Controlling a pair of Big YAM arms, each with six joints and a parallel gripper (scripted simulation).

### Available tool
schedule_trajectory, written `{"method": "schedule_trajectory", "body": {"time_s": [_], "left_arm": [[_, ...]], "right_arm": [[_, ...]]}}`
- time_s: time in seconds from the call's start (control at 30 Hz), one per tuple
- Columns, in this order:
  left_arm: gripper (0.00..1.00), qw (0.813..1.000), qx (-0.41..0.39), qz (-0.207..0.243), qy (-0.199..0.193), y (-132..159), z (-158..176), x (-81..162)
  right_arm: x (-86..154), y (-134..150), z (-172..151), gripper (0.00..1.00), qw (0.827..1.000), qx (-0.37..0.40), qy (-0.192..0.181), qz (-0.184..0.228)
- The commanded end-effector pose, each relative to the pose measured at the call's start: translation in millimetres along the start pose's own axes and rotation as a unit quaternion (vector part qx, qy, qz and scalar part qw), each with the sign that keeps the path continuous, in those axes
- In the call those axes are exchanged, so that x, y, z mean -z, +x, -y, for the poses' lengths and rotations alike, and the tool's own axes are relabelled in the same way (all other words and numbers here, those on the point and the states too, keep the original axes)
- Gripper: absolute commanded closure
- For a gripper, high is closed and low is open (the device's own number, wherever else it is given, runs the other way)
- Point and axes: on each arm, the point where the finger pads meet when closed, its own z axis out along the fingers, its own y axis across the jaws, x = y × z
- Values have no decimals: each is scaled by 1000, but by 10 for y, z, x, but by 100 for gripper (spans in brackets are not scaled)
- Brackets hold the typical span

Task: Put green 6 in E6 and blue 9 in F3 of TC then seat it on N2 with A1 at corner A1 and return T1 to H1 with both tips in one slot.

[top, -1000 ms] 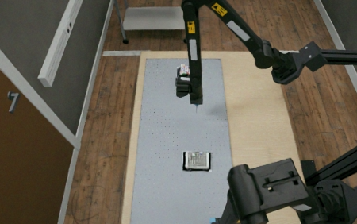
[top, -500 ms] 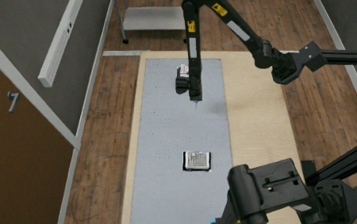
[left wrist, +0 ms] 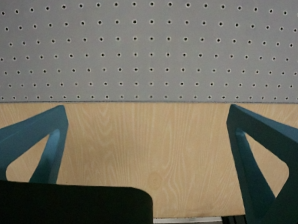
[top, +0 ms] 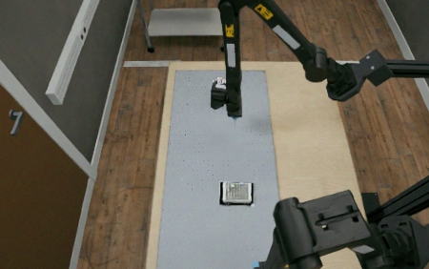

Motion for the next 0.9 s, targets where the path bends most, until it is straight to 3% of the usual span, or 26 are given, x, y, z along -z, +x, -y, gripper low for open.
{"method": "schedule_trajectory", "body": {"time_s": [0.0,0.87], "left_arm": [[0,1000,-2,1,0,-1,2,5],[0,1000,-2,1,0,-1,2,5]], "right_arm": [[75,-113,110,93,1000,6,5,10],[46,-113,469,93,1000,6,4,2]]}}
